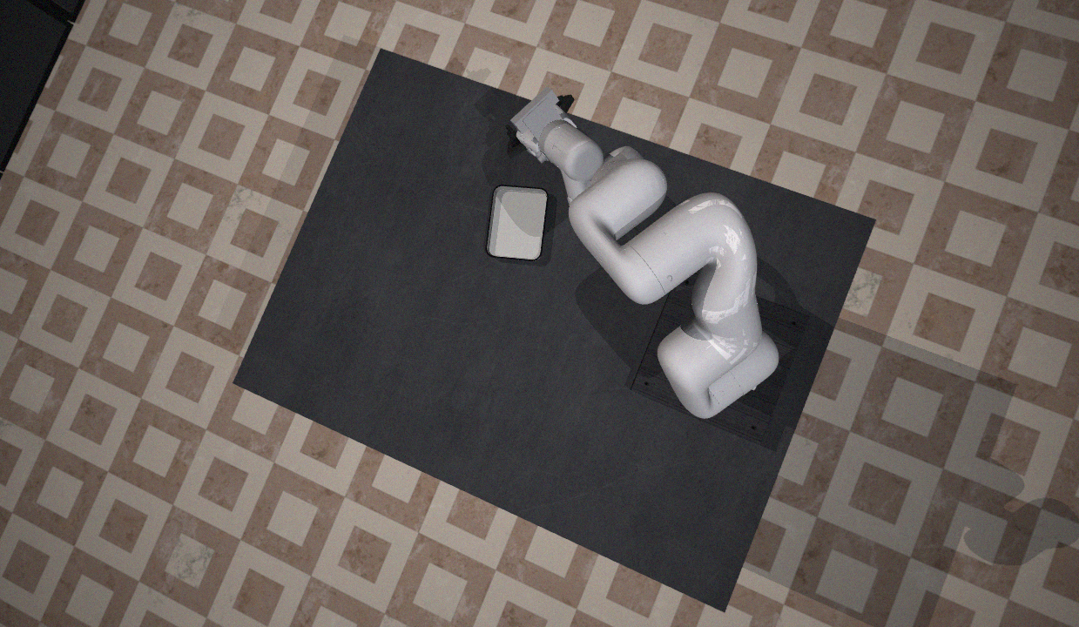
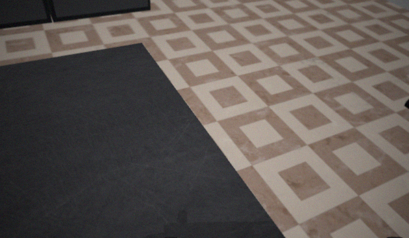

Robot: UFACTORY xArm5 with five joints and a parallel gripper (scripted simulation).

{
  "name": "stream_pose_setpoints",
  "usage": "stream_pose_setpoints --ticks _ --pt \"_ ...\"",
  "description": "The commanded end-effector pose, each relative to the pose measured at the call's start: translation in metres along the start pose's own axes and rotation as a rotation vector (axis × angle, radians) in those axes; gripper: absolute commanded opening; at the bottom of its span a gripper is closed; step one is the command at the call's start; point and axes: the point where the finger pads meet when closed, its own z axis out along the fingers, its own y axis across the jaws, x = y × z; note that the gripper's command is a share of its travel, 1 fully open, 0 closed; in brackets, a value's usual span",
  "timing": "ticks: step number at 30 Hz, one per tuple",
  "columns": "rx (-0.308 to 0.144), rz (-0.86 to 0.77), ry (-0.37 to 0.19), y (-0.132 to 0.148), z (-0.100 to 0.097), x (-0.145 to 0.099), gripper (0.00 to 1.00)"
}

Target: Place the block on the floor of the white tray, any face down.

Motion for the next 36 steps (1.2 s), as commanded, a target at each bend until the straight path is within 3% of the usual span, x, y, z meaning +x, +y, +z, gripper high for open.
stream_pose_setpoints --ticks 1,2,3,9,16,19,22,24,29,31,34,36 --pt "0.000 0.000 0.005 0.000 -0.001 0.003 1.00" --pt "0.000 0.000 0.005 0.000 -0.001 0.003 1.00" --pt "0.000 0.000 0.005 0.000 -0.001 0.003 0.62" --pt "0.011 -0.006 -0.015 -0.007 -0.003 0.005 0.62" --pt "0.070 -0.040 -0.122 -0.049 -0.021 0.012 0.62" --pt "0.070 -0.040 -0.122 -0.049 -0.021 0.012 0.62" --pt "0.110 -0.069 -0.202 -0.079 -0.039 0.014 0.62" --pt "0.110 -0.069 -0.202 -0.079 -0.039 0.014 0.62" --pt "0.153 -0.109 -0.301 -0.113 -0.068 0.013 0.62" --pt "0.153 -0.109 -0.301 -0.113 -0.068 0.013 0.62" --pt "0.181 -0.142 -0.375 -0.136 -0.094 0.010 0.62" --pt "0.181 -0.142 -0.375 -0.136 -0.094 0.010 0.62"
